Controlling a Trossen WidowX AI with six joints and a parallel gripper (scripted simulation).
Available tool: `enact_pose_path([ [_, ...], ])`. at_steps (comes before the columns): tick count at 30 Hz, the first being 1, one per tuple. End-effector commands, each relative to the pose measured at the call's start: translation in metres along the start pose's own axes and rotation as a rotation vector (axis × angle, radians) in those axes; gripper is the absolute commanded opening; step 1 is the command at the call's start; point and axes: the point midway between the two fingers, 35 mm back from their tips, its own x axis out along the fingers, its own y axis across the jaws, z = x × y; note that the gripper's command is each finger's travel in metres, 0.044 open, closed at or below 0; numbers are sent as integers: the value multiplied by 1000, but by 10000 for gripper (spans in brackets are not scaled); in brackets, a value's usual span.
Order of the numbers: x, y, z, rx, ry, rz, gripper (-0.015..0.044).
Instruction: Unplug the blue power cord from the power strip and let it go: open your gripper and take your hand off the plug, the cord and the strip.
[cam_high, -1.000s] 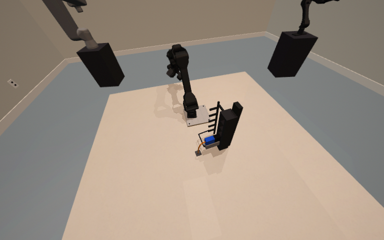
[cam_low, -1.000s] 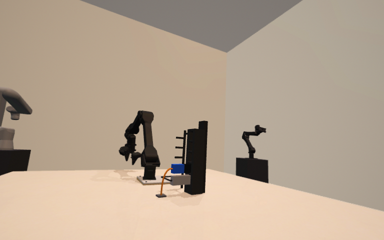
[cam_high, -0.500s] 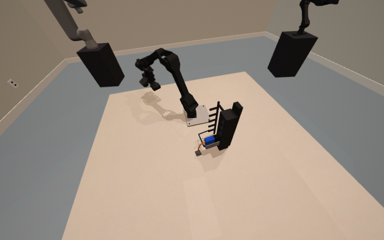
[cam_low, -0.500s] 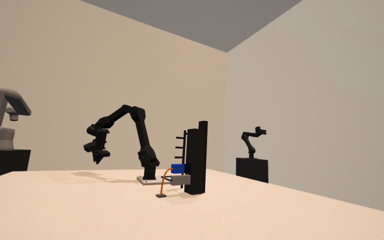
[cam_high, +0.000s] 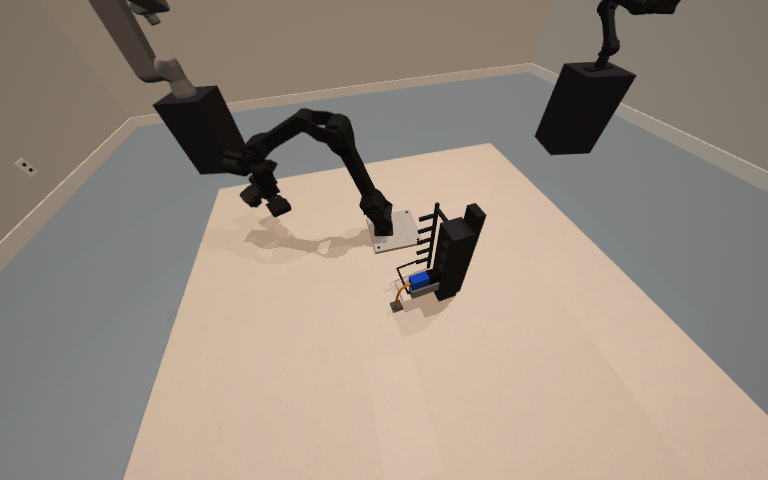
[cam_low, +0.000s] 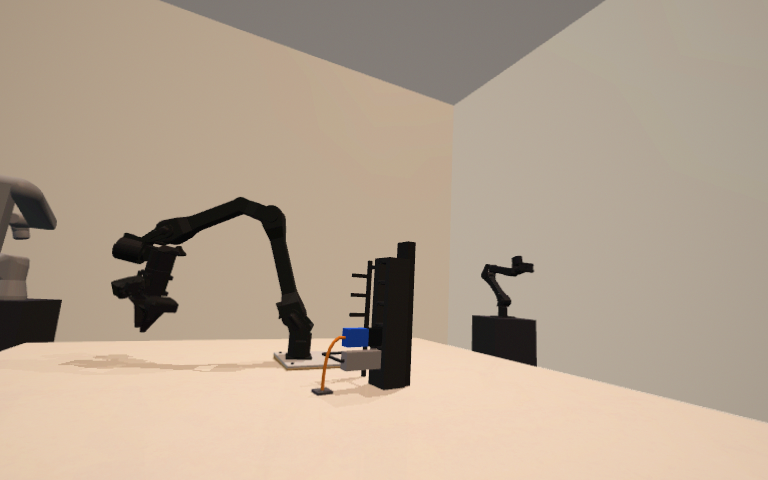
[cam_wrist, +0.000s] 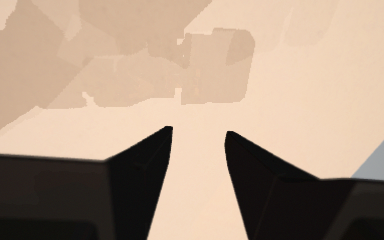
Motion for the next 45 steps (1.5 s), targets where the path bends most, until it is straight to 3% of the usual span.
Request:
enact_pose_path([
  [1, -15, 55, 39, 29, -32, 43, 160],
  [7, -45, 153, 83, 90, -58, 110, 160],
  [13, -79, 254, 90, 153, -59, 170, 160],
  [20, -118, 362, 62, 218, -28, 233, 160],
  [27, -154, 449, -1, 277, 32, 270, 160],
  [36, -190, 511, -106, 344, 108, 267, 160],
  [45, -190, 512, -107, 345, 109, 267, 160],
])
